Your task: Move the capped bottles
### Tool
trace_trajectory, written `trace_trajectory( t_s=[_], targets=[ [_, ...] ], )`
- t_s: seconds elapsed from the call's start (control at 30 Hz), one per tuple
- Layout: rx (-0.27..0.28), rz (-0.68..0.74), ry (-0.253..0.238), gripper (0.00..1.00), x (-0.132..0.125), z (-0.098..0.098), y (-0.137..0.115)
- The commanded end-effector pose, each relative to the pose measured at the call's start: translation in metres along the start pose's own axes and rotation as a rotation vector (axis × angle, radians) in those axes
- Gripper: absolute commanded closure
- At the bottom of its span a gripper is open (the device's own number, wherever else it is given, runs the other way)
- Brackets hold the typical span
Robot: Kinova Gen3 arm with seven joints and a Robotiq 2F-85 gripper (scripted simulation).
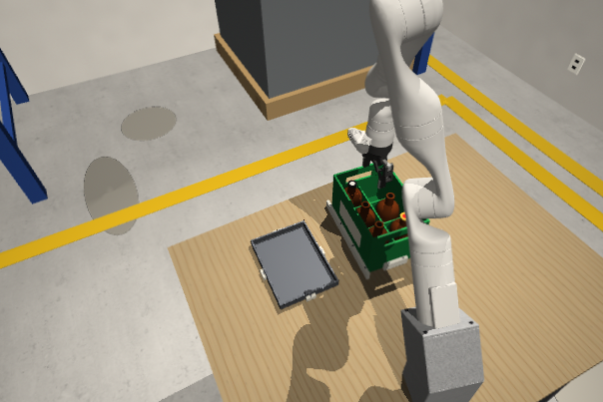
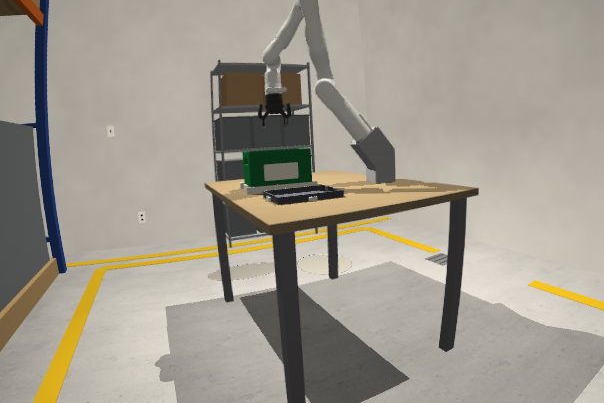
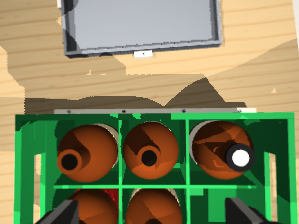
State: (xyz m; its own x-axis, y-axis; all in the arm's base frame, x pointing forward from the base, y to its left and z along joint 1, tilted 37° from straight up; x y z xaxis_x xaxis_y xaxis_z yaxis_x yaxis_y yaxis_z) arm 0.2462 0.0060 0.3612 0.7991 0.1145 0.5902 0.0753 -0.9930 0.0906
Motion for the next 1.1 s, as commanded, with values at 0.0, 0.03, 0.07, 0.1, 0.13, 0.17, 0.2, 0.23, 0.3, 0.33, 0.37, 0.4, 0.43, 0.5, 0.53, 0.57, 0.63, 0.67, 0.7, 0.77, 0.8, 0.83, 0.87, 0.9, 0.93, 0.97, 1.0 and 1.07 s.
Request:
trace_trajectory(
  t_s=[0.0, 0.03, 0.07, 0.1, 0.13, 0.17, 0.2, 0.23, 0.3, 0.33, 0.37, 0.4, 0.43, 0.5, 0.53, 0.57, 0.63, 0.67, 0.7, 0.77, 0.8, 0.83, 0.87, 0.9, 0.93, 0.97, 1.0, 1.07],
  targets=[
    [0.000, 0.000, 0.001, 0.00, 0.000, 0.000, 0.000],
    [0.000, 0.000, 0.001, 0.00, 0.000, 0.000, 0.000],
    [0.000, 0.000, 0.001, 0.00, 0.000, 0.000, 0.000],
    [0.000, 0.000, 0.001, 0.00, 0.000, 0.000, 0.000],
    [0.000, 0.000, 0.001, 0.00, 0.000, 0.000, 0.000],
    [0.000, 0.000, 0.001, 0.00, 0.000, 0.000, 0.000],
    [0.000, 0.000, 0.001, 0.00, 0.000, 0.000, 0.000],
    [0.000, 0.000, 0.001, 0.00, 0.000, 0.000, 0.000],
    [0.000, -0.013, 0.001, 0.40, -0.002, 0.001, 0.002],
    [-0.001, -0.026, 0.001, 0.40, -0.004, 0.003, 0.004],
    [-0.001, -0.039, 0.001, 0.40, -0.006, 0.005, 0.006],
    [-0.001, -0.051, 0.001, 0.40, -0.008, 0.006, 0.008],
    [-0.001, -0.064, 0.001, 0.40, -0.010, 0.008, 0.010],
    [-0.002, -0.090, 0.001, 0.40, -0.014, 0.011, 0.014],
    [-0.002, -0.103, 0.001, 0.40, -0.016, 0.013, 0.016],
    [-0.002, -0.115, 0.001, 0.40, -0.018, 0.014, 0.018],
    [-0.003, -0.141, 0.002, 0.40, -0.023, 0.017, 0.023],
    [-0.003, -0.154, 0.002, 0.40, -0.025, 0.019, 0.025],
    [-0.003, -0.167, 0.002, 0.40, -0.027, 0.021, 0.027],
    [-0.004, -0.192, 0.002, 0.40, -0.031, 0.024, 0.031],
    [-0.004, -0.192, 0.002, 0.40, -0.031, 0.024, 0.031],
    [-0.004, -0.192, 0.002, 0.40, -0.031, 0.024, 0.031],
    [-0.022, -0.180, 0.005, 0.40, -0.029, 0.021, 0.033],
    [-0.021, -0.193, 0.005, 0.40, -0.031, 0.022, 0.034],
    [-0.021, -0.205, 0.005, 0.40, -0.034, 0.024, 0.036],
    [-0.021, -0.218, 0.005, 0.40, -0.036, 0.025, 0.038],
    [-0.021, -0.231, 0.005, 0.40, -0.039, 0.027, 0.039],
    [-0.021, -0.257, 0.005, 0.40, -0.044, 0.030, 0.043]
  ],
)
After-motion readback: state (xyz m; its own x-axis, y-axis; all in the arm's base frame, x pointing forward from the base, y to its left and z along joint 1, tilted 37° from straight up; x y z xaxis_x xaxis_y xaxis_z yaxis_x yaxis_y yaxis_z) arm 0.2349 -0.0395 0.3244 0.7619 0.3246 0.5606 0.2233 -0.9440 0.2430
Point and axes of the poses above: the point where the finger pads meet when closed, its own z axis out along the fingers, its own x axis across the jaws, y = z × x, the point moved 8 cm from there along -z, back along the fingers
